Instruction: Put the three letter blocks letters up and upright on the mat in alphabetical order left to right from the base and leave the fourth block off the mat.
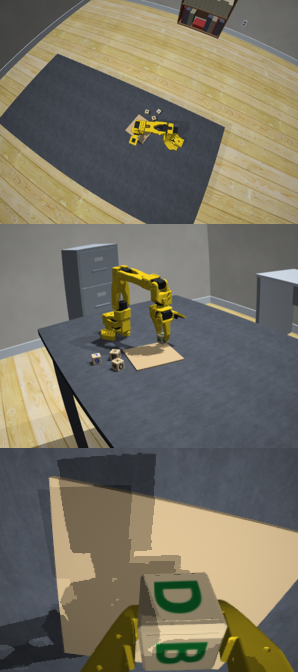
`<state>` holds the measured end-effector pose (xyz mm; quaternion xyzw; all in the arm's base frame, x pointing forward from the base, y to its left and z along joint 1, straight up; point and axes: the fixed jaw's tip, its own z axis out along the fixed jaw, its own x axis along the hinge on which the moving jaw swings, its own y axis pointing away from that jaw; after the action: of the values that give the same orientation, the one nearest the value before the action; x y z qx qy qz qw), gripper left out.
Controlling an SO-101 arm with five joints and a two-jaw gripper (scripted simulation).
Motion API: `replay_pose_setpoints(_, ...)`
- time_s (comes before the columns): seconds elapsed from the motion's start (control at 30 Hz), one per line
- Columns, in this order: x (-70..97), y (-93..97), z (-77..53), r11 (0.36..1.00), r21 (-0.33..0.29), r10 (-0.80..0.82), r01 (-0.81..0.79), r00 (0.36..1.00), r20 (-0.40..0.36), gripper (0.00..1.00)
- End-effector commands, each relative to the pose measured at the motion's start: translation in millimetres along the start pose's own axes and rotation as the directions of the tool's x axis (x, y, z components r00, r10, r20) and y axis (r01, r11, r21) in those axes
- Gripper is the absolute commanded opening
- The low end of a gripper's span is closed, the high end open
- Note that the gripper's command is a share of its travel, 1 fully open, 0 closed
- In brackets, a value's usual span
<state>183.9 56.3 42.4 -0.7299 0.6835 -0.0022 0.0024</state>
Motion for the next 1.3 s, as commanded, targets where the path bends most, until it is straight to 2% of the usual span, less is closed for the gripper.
replay_pose_setpoints(0.0, -3.2, -8.9, -11.9, 0.996, 0.085, -0.002, 0.0, 1.0, 0.021, 0.0)
replay_pose_setpoints(1.27, -3.1, -9.8, 0.9, 0.996, 0.085, -0.002, 0.001, 1.0, 0.021, 0.0)
